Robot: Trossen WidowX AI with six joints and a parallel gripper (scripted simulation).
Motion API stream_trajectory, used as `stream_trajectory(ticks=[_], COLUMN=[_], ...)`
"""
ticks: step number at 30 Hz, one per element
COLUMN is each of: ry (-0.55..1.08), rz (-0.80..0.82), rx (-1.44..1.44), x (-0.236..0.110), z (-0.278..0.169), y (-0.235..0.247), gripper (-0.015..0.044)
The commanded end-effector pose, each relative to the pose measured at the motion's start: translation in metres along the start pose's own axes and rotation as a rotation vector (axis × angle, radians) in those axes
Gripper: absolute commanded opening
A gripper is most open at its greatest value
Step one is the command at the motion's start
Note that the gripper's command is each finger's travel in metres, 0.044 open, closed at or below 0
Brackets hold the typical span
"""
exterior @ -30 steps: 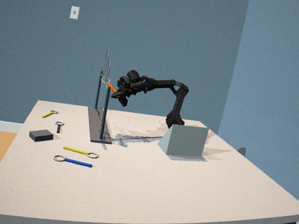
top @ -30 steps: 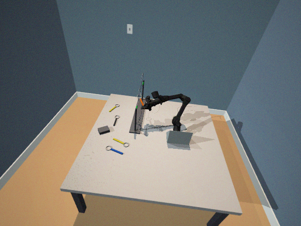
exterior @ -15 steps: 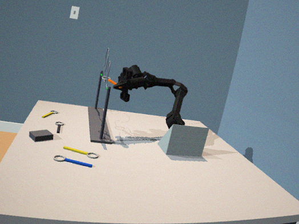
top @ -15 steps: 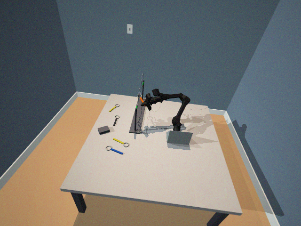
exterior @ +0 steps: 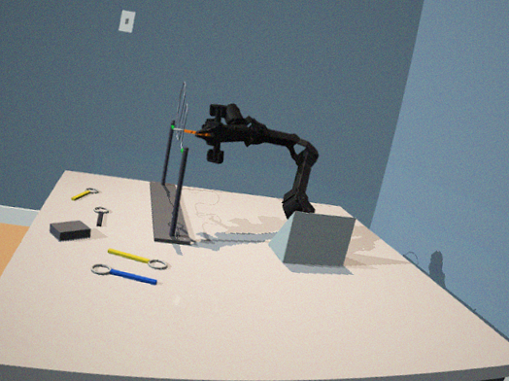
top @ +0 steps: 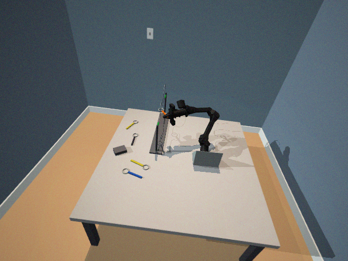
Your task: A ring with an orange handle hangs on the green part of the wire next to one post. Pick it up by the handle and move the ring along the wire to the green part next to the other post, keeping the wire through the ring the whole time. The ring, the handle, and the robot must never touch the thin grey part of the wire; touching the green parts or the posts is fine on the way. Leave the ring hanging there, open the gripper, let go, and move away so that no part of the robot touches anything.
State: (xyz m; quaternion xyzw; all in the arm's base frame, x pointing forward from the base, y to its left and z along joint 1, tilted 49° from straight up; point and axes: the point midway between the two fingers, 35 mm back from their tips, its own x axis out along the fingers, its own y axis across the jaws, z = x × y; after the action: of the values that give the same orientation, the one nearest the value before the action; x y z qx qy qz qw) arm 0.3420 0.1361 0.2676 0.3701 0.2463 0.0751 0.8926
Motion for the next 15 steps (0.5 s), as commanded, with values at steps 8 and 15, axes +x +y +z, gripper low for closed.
stream_trajectory(ticks=[8,15], ry=[0.017,0.024], rz=[0.087,0.116], rx=[0.136,0.188], x=[-0.005,-0.008], z=[0.003,0.006], y=[0.029,0.04], gripper=[-0.015,-0.015])
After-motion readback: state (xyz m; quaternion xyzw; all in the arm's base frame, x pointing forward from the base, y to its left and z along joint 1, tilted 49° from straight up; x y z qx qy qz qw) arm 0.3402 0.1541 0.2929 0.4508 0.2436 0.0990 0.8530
